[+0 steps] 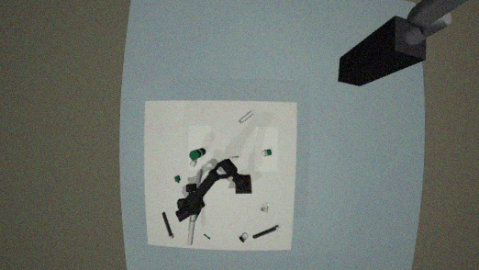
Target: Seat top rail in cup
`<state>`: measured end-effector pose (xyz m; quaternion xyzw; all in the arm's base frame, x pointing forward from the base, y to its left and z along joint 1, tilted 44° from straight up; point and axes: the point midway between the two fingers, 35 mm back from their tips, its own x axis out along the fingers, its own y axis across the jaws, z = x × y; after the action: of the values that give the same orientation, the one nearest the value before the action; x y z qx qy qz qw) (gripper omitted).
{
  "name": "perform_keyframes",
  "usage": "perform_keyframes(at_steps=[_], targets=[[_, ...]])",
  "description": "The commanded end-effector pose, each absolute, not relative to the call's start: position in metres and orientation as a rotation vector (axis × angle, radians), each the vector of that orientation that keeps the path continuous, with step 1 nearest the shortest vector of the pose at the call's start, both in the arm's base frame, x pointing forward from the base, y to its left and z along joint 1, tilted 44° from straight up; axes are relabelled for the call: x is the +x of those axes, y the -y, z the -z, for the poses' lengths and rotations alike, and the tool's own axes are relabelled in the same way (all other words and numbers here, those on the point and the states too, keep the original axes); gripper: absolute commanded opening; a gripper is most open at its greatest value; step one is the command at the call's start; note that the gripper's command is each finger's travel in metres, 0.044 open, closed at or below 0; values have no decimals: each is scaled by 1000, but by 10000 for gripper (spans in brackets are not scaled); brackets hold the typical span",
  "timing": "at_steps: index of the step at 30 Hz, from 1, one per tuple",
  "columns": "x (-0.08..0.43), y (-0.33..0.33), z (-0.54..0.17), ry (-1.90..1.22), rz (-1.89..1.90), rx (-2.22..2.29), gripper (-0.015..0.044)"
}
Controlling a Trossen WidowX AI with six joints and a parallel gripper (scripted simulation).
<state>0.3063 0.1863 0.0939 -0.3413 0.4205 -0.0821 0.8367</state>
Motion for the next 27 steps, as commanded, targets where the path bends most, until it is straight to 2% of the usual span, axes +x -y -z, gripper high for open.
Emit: perform_keyframes(at_steps=[1,7,22,27], targets=[[306,-174,-92,-901,167,-796,440],[310,-167,-98,-905,148,-866,440],[337,-56,-174,-1069,-101,-1885,440],[337,-50,-177,-1084,-115,-1931,440]])
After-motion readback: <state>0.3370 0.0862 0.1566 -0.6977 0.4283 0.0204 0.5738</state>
